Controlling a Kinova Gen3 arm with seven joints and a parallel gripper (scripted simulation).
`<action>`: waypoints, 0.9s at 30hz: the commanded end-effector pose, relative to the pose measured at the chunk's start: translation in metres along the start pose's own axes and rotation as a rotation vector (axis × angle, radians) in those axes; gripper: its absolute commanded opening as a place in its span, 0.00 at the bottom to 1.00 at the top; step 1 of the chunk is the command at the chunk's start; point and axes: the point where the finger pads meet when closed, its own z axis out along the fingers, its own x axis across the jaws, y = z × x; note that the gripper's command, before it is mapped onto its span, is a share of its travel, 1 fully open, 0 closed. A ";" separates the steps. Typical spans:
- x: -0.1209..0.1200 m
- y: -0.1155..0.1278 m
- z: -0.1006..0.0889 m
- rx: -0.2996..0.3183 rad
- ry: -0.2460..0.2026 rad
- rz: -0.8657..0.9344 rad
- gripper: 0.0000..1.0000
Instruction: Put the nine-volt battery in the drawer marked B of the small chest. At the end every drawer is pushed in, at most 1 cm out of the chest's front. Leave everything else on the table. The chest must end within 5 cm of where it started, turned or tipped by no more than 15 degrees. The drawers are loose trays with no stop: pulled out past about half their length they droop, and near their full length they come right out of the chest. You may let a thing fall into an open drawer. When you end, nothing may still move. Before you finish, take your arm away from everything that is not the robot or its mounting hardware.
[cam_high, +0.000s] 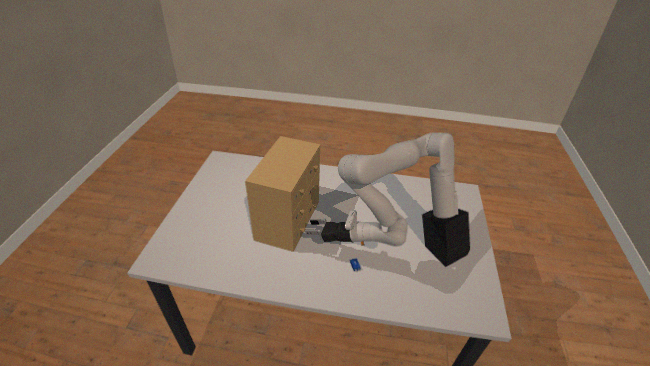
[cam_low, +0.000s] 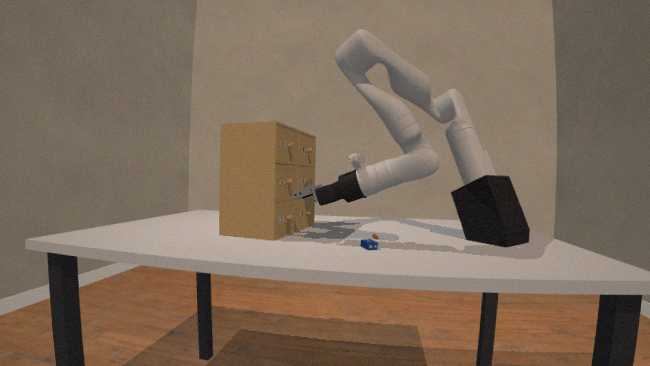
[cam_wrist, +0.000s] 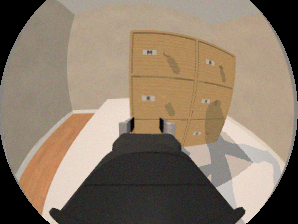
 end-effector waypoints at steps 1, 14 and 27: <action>0.000 -0.001 0.000 0.001 0.000 0.001 1.00; 0.000 0.035 0.013 0.001 0.000 0.001 1.00; 0.000 0.071 0.026 0.001 0.000 0.001 1.00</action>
